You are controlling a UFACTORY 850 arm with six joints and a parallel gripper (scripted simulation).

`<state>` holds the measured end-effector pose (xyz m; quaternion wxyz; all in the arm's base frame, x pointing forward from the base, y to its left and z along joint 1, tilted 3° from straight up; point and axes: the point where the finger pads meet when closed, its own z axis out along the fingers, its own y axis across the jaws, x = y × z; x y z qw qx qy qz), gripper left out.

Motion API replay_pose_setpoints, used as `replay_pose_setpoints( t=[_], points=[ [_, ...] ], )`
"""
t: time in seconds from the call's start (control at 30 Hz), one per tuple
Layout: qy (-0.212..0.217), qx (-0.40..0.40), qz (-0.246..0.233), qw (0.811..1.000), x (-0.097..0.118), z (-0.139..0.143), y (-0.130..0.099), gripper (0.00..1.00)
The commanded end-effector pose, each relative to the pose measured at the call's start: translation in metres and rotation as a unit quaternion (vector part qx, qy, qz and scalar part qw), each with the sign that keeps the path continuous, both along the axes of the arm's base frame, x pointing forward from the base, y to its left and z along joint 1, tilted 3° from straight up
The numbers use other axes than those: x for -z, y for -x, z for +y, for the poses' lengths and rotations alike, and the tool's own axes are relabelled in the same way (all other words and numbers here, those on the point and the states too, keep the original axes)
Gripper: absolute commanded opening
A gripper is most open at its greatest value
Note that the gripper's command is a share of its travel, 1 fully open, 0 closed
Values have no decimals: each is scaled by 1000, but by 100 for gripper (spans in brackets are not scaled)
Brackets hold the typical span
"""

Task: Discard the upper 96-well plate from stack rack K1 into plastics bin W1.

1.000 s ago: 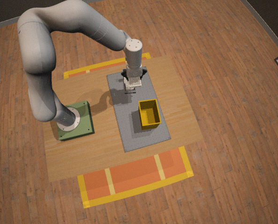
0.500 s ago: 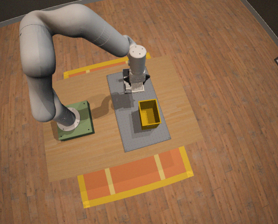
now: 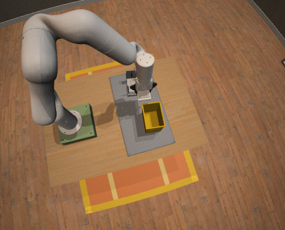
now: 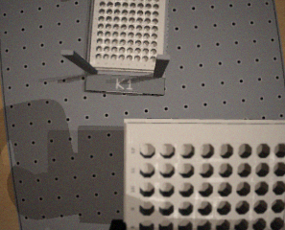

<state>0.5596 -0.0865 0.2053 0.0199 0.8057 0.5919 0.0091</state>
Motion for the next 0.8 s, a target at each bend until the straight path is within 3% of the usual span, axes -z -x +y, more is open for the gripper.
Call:
replay_pose_setpoints(
  t=[0.0,0.77],
  points=[
    [0,0,-1,1000,-1,-10,-1,0],
    [0,0,-1,1000,1,-73,0,0]
  ],
)
